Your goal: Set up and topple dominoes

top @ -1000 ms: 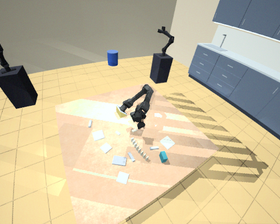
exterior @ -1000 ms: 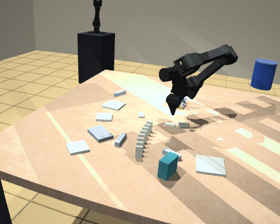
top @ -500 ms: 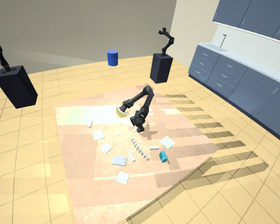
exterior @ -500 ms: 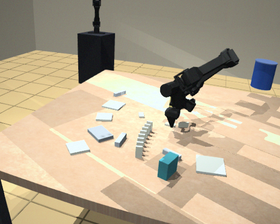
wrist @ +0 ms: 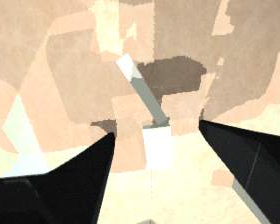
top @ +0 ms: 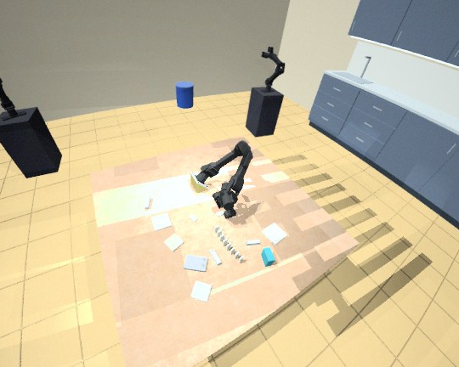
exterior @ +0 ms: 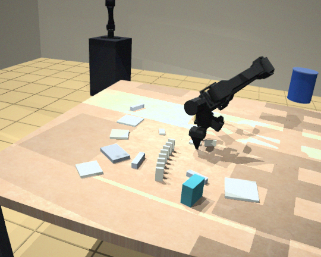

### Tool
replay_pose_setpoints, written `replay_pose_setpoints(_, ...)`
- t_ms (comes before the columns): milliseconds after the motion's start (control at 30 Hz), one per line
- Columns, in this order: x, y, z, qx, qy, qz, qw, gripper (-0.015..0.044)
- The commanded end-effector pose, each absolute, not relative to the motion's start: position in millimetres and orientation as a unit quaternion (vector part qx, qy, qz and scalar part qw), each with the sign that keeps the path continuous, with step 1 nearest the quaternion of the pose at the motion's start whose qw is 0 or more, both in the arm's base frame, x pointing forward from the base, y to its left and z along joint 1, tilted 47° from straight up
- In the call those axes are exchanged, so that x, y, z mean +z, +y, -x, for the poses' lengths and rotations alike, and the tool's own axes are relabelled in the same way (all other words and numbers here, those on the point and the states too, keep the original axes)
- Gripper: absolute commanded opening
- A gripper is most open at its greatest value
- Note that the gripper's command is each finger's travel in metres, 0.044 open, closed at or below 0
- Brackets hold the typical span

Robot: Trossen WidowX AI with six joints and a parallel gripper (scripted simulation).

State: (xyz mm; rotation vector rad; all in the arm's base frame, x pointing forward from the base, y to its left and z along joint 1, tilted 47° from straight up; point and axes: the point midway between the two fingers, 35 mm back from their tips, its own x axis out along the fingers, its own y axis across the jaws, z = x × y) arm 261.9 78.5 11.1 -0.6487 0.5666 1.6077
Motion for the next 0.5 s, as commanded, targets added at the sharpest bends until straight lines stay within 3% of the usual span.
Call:
replay_pose_setpoints(0, 10.8, 79.4, -261.1, 0.697, 0.246, 0.278, 0.613, 0.0335)
replay_pose_setpoints(300, 10.8, 79.4, -261.1, 0.697, 0.246, 0.278, 0.613, 0.0107)
replay_pose_setpoints(467, 10.8, 79.4, -261.1, 0.697, 0.246, 0.278, 0.613, 0.0107)
